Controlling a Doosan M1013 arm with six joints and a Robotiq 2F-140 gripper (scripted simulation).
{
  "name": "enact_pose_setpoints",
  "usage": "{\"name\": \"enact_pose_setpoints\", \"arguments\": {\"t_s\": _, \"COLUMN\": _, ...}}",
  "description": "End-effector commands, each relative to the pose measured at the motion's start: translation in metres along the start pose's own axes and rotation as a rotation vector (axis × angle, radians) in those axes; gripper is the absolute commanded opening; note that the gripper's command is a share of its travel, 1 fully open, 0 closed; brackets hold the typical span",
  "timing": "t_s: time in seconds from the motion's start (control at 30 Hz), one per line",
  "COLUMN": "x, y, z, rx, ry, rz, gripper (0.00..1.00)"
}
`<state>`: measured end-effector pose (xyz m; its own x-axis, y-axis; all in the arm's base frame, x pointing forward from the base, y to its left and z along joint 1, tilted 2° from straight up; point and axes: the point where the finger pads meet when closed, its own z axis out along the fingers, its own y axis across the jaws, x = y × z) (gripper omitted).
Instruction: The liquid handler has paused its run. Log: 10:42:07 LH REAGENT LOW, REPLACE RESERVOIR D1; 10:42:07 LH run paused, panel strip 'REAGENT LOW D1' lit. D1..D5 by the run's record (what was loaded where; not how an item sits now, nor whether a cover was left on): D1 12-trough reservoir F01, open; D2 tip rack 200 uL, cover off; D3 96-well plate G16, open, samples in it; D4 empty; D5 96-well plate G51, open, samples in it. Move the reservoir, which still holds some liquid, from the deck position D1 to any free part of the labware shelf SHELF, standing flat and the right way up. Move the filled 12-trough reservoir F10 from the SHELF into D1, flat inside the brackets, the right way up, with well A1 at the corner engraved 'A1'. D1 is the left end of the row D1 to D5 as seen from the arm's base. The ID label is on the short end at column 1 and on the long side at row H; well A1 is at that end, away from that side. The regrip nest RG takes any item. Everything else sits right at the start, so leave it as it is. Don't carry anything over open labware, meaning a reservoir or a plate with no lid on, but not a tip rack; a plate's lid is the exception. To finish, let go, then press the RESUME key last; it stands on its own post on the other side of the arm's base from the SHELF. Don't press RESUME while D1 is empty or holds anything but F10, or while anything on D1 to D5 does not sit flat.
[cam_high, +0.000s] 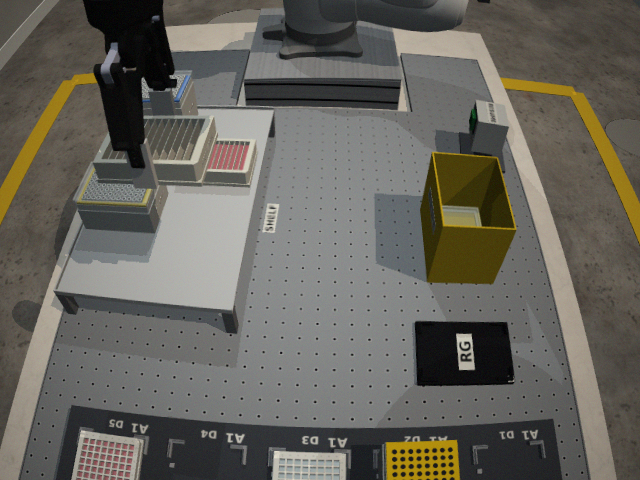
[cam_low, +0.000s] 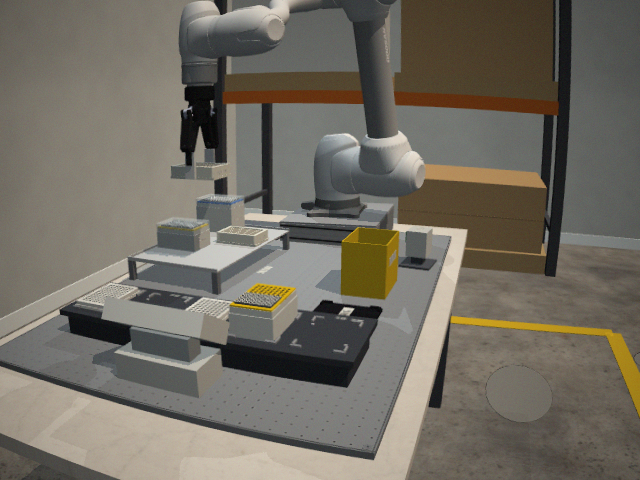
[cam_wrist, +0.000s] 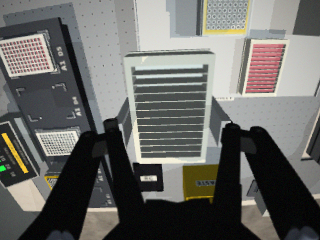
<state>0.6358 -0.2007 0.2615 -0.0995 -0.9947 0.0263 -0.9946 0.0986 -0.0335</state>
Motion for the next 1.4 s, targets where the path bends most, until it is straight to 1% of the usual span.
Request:
{"name": "enact_pose_setpoints", "arguments": {"t_s": 0.0, "x": 0.0, "y": 0.0, "z": 0.003, "rx": 0.0, "ry": 0.0, "rz": 0.0, "gripper": 0.0}}
{"name": "enact_pose_setpoints", "arguments": {"t_s": 0.47, "x": 0.0, "y": 0.0, "z": 0.026, "rx": 0.0, "ry": 0.0, "rz": 0.0, "gripper": 0.0}}
{"name": "enact_pose_setpoints", "arguments": {"t_s": 0.53, "x": 0.0, "y": 0.0, "z": 0.026, "rx": 0.0, "ry": 0.0, "rz": 0.0, "gripper": 0.0}}
{"name": "enact_pose_setpoints", "arguments": {"t_s": 1.03, "x": 0.0, "y": 0.0, "z": 0.051, "rx": 0.0, "ry": 0.0, "rz": 0.0, "gripper": 0.0}}
{"name": "enact_pose_setpoints", "arguments": {"t_s": 1.1, "x": 0.0, "y": 0.0, "z": 0.051, "rx": 0.0, "ry": 0.0, "rz": 0.0, "gripper": 0.0}}
{"name": "enact_pose_setpoints", "arguments": {"t_s": 1.37, "x": 0.0, "y": 0.0, "z": 0.065, "rx": 0.0, "ry": 0.0, "rz": 0.0, "gripper": 0.0}}
